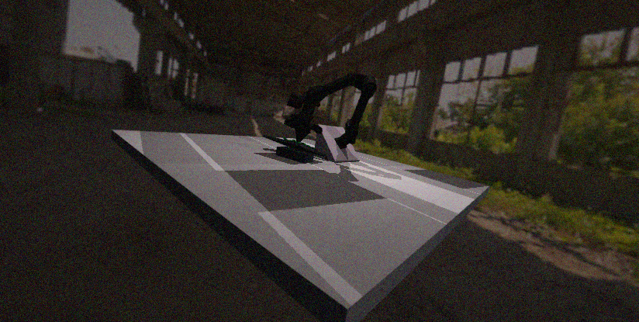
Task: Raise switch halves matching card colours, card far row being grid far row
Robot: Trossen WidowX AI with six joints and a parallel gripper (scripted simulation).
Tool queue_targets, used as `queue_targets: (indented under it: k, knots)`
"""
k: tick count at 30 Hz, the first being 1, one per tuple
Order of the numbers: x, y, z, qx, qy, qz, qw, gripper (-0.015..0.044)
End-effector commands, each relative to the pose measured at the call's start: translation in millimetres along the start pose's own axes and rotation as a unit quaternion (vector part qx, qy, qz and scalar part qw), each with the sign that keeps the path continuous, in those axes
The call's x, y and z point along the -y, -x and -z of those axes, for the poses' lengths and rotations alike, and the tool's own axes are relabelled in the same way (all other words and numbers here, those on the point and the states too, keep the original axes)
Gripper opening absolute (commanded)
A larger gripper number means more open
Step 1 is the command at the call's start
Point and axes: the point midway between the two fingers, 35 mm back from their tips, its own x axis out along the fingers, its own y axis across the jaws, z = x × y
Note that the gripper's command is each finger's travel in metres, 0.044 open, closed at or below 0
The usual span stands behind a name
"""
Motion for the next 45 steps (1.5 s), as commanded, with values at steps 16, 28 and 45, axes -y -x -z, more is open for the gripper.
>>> queue_targets:
  k: [16,28,45]
  knots:
    - [2,38,-3,-0.007,-0.001,0.002,1.0,0.0]
    - [1,64,38,-0.012,-0.001,0.0,1.0,0.0]
    - [0,17,39,0.002,-0.001,-0.001,1.0,0.0]
